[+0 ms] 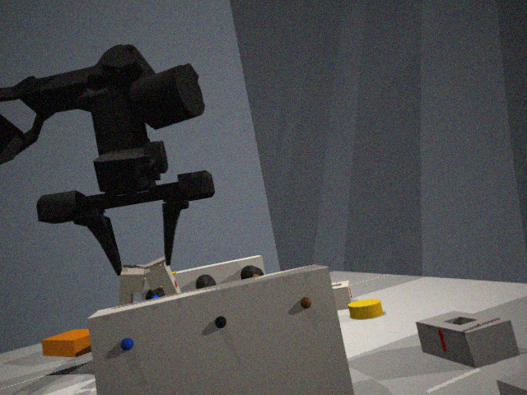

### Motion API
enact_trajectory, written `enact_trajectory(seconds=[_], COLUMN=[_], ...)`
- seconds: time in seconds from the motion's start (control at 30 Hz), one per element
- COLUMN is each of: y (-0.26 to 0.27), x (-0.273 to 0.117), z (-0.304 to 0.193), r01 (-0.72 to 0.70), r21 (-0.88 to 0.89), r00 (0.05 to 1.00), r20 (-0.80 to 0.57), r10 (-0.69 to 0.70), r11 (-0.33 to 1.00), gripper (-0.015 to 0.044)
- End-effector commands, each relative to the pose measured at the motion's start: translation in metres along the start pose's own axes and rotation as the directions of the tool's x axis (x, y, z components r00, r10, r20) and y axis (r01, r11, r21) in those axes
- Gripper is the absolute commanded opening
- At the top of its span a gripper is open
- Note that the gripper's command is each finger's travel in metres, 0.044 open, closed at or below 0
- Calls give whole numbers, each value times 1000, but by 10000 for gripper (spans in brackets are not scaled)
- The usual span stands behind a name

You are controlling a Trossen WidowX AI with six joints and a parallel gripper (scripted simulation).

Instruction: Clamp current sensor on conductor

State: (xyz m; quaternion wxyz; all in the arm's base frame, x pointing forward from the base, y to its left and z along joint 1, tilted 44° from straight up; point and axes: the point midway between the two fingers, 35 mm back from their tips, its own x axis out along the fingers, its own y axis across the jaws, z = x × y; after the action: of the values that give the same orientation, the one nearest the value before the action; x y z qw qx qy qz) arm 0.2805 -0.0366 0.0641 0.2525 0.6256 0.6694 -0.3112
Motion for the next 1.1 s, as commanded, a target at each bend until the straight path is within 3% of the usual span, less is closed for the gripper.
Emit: enact_trajectory(seconds=[0.0,1.07], y=[-2,-1], x=[8,16], z=[-1,0], r01=[3,0], r21=[8,-1], r00=[1000,1000], r20=[-7,-1], r10=[-3,0], r11=[1000,1000], gripper=[0,0])
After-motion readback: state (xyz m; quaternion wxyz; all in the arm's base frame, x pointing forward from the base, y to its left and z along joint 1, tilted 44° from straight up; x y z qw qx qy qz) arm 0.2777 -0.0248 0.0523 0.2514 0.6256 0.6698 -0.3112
